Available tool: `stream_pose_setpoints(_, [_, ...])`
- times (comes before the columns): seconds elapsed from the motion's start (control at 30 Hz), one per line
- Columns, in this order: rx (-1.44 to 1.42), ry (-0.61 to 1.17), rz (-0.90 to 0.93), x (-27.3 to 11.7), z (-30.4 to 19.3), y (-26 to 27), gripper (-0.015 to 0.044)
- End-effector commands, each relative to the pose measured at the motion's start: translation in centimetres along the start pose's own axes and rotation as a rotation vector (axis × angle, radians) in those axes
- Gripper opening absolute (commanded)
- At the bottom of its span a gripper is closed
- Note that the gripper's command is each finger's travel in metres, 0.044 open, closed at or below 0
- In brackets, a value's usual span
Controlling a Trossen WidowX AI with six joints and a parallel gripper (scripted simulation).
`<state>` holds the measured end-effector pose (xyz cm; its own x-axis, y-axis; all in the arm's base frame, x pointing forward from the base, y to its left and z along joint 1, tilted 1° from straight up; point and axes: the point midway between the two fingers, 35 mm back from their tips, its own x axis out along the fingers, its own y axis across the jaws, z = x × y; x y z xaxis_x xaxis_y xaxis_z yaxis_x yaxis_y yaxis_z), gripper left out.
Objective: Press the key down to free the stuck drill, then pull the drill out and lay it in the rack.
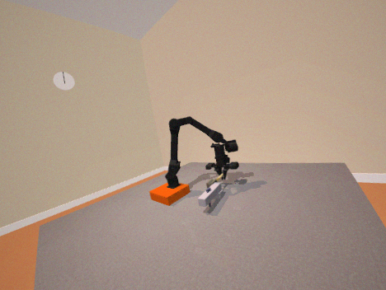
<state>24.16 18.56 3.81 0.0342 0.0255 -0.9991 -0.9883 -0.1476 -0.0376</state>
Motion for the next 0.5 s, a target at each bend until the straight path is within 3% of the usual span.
stream_pose_setpoints(0.0, [0.002, -0.004, -0.006, -0.31, 0.06, -0.12, 0.0000])
stream_pose_setpoints(0.47, [0.002, -0.004, -0.006, -0.61, 0.00, -0.02, 0.0000])
